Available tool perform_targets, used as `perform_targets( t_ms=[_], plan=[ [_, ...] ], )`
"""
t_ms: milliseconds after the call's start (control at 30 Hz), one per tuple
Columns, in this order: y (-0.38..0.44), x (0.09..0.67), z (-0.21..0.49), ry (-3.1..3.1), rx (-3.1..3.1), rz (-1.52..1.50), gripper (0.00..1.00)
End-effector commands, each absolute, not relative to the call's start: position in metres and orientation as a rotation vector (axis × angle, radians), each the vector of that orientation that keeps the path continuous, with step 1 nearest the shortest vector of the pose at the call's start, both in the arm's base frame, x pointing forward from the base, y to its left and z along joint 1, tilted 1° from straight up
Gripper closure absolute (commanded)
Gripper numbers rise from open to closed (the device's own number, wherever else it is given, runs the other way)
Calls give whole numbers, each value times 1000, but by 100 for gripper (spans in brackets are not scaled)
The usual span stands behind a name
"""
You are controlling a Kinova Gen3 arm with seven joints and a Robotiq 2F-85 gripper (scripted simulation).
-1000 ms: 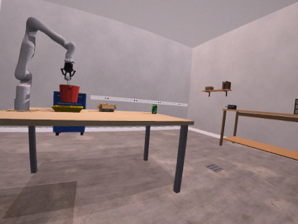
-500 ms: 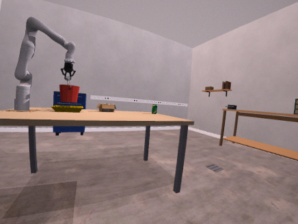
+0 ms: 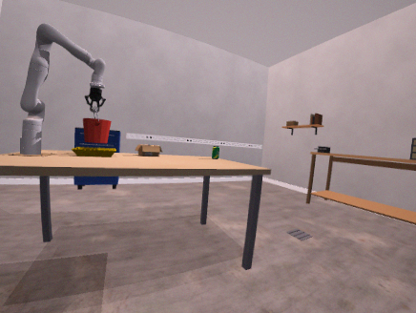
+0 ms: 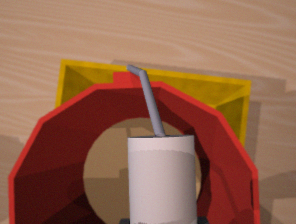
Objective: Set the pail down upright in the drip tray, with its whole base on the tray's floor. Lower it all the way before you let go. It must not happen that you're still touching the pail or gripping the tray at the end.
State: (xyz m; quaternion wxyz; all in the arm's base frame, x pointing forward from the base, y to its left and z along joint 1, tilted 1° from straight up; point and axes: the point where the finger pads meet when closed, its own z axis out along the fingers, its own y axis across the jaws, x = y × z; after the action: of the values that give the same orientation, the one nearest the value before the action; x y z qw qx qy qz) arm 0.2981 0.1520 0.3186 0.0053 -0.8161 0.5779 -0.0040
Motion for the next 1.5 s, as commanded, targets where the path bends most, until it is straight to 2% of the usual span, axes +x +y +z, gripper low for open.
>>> perform_targets(
  t_ms=[0,1467],
  plan=[
    [150,298,319,1821,-2557,-18,90],
    [151,300,306,1817,-2552,-20,90]
  ],
)
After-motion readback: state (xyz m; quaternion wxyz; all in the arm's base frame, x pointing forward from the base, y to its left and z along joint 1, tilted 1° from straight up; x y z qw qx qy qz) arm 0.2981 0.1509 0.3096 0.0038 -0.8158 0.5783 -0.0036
